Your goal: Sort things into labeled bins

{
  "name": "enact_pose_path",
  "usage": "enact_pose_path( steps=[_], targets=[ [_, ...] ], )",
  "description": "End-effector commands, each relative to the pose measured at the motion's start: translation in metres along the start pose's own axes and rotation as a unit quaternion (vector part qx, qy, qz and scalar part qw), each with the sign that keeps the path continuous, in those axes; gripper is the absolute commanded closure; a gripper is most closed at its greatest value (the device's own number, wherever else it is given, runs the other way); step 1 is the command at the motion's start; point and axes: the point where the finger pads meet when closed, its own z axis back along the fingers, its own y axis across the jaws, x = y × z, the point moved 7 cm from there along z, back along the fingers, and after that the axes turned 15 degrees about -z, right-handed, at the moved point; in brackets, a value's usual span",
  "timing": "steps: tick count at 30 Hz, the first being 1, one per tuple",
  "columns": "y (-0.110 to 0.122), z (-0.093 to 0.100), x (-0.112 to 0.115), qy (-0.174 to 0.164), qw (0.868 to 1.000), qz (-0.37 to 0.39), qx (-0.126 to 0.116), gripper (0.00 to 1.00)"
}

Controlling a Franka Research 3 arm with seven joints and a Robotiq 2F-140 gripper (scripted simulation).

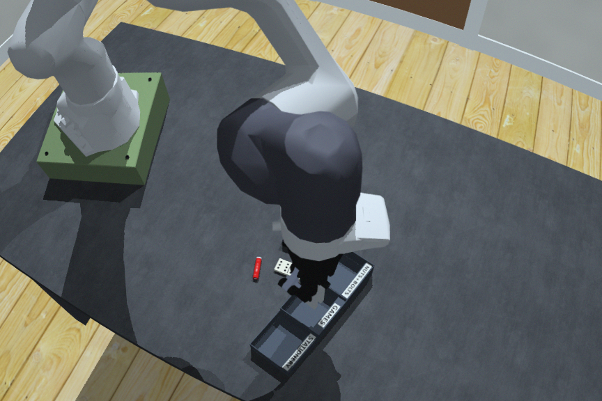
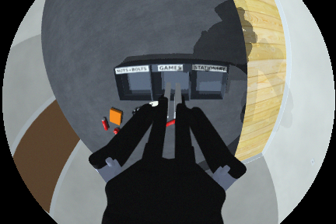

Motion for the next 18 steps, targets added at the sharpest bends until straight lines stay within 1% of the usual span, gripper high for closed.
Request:
enact_pose_path(
  steps=[1,9,11,18],
  targets=[
    [0.001,-0.001,0.002,-0.002,1.0,-0.001,0.002,0.95],
    [-0.037,-0.001,0.015,-0.002,1.0,-0.001,0.002,0.95],
    [-0.037,-0.001,0.015,-0.002,1.0,-0.001,0.002,0.95],
    [-0.07,-0.001,0.027,-0.002,1.0,-0.001,0.002,0.95]
  ],
)
